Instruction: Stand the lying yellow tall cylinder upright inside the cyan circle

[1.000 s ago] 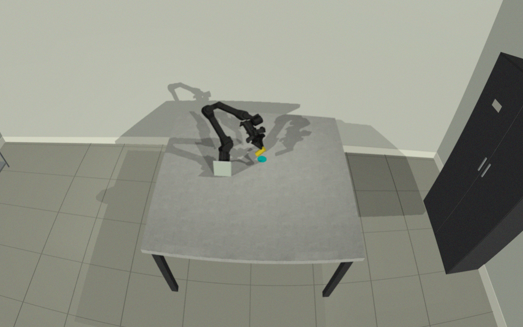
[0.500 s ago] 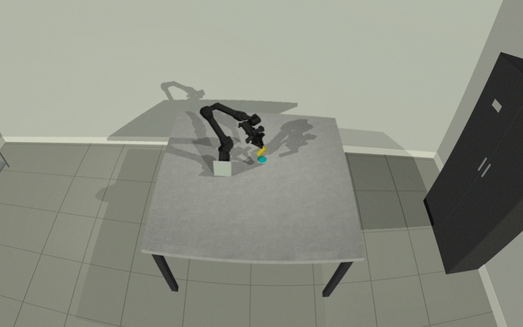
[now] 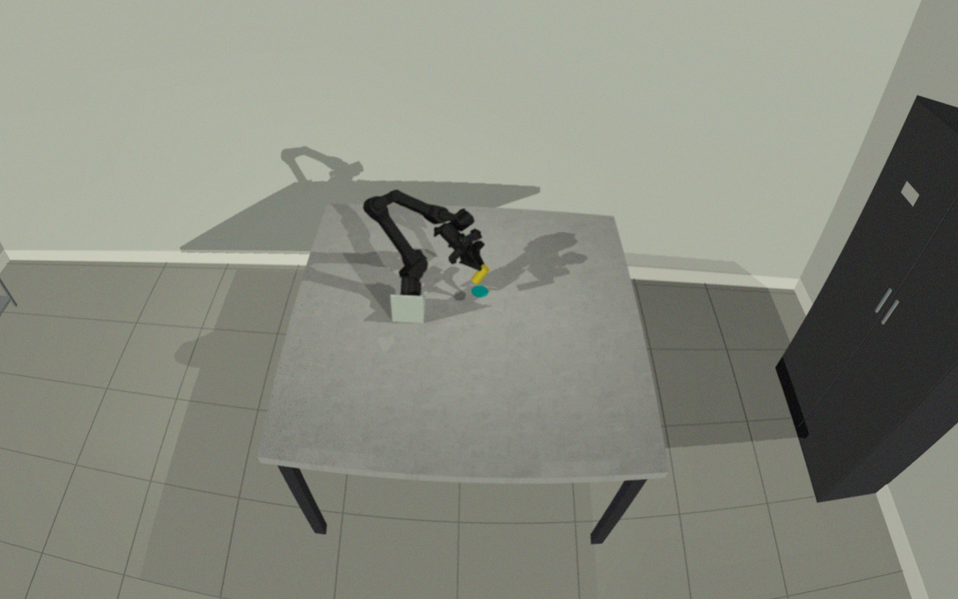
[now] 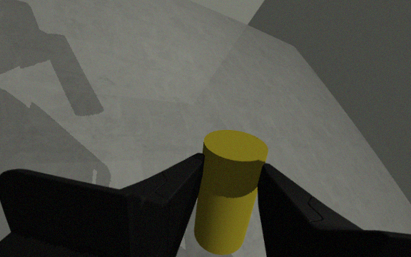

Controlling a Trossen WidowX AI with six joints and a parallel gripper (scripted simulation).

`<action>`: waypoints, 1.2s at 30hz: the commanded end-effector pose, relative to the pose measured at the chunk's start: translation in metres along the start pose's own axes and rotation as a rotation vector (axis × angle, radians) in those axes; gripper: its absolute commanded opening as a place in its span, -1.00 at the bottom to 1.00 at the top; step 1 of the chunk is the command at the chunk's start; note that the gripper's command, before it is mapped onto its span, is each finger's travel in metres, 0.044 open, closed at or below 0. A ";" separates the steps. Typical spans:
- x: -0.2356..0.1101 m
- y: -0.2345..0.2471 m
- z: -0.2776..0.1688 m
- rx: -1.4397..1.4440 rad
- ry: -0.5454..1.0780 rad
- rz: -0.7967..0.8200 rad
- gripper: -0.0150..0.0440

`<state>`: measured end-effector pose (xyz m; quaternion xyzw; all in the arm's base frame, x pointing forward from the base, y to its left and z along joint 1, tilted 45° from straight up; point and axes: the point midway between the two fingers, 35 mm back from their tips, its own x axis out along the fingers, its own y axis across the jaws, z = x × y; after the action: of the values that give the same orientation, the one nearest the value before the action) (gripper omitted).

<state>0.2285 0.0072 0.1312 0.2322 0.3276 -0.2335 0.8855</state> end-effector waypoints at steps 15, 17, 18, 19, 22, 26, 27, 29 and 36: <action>-0.005 0.000 0.003 0.081 -0.108 0.040 -0.14; -0.006 0.001 0.003 0.090 -0.119 0.046 -0.14; -0.006 0.001 0.004 0.095 -0.124 0.048 -0.14; -0.007 0.001 0.004 0.100 -0.130 0.051 -0.14; -0.008 0.001 0.004 0.114 -0.146 0.059 -0.14; -0.009 0.002 0.005 0.134 -0.167 0.071 -0.14; -0.009 0.002 0.005 0.139 -0.172 0.074 -0.14; -0.010 0.002 0.006 0.149 -0.182 0.080 -0.14; -0.013 0.002 0.007 0.186 -0.217 0.102 -0.14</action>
<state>0.2260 0.0099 0.1450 0.2951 0.2077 -0.2392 0.9014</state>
